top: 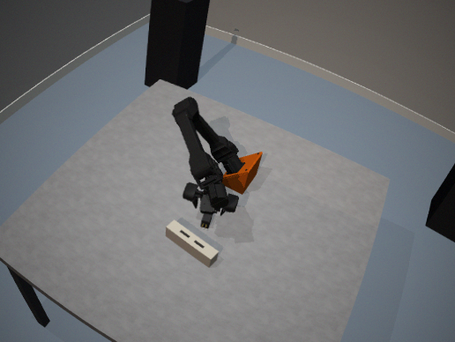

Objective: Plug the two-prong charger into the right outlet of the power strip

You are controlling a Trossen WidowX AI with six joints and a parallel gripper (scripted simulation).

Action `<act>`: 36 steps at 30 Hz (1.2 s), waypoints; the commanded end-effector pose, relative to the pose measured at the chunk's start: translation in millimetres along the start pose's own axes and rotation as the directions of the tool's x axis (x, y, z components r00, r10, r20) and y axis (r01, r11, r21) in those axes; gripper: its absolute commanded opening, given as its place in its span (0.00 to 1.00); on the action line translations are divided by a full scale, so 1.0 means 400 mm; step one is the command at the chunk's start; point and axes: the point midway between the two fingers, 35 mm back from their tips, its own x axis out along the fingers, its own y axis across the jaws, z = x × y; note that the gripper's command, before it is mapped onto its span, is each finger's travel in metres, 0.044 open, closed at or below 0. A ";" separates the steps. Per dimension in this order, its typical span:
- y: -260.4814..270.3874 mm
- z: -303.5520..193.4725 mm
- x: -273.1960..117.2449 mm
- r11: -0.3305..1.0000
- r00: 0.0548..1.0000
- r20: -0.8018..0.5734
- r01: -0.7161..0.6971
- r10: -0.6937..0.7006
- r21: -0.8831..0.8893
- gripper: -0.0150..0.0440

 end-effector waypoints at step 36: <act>-0.004 0.011 0.143 1.000 1.000 0.002 0.009 -0.009 0.001 1.00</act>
